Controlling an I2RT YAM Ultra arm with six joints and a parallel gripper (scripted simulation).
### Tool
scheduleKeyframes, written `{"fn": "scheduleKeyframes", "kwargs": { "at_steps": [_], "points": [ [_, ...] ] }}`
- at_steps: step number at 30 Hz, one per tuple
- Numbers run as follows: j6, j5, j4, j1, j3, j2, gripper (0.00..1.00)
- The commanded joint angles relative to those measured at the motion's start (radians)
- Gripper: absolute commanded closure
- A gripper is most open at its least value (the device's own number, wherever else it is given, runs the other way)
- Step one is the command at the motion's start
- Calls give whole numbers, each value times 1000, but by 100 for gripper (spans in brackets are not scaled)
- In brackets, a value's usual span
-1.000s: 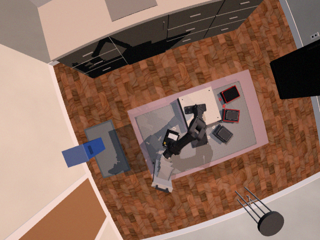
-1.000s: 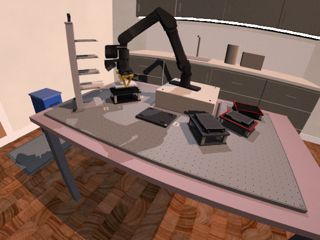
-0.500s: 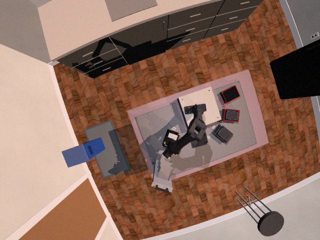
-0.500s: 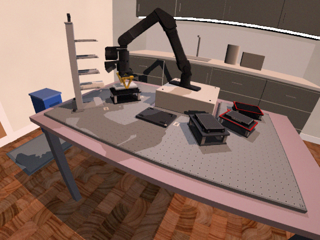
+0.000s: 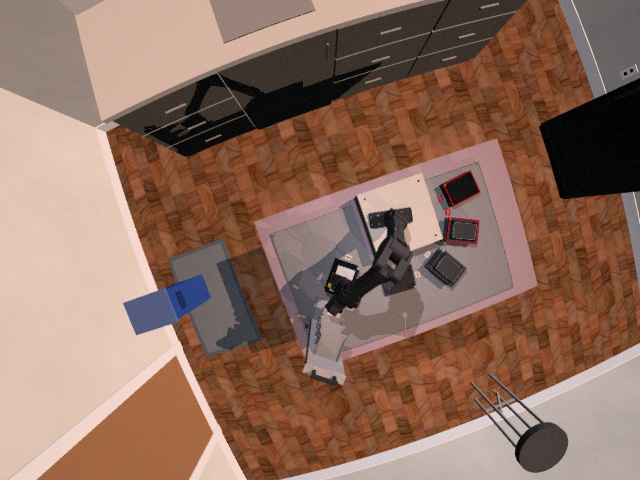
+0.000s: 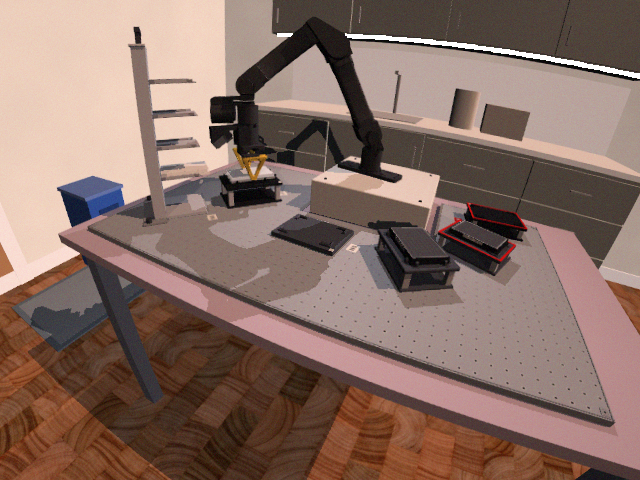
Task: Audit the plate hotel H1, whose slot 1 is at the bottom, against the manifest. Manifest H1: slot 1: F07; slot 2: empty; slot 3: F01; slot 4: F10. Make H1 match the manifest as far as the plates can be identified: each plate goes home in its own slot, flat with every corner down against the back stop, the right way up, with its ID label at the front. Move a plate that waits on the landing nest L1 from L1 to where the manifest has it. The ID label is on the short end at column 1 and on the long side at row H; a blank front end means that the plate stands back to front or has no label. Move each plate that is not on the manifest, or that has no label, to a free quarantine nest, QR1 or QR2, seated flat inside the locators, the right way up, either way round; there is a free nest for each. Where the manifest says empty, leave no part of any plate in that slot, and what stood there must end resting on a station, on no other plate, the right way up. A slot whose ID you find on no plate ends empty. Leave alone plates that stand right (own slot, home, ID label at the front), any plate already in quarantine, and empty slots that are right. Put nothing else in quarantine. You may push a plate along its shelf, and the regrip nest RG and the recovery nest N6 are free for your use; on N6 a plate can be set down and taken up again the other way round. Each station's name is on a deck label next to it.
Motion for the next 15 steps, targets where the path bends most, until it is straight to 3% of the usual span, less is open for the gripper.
{"fn": "scheduleKeyframes", "kwargs": {
  "at_steps": [1, 13, 14, 15],
  "points": [
    [2, -1, 16, 1, 2, -5, 14],
    [3, -1, 36, 1, -8, 4, 14],
    [3, -1, 36, 1, -8, 4, 0],
    [3, -1, 36, 1, -8, 4, 0]
  ]
}}
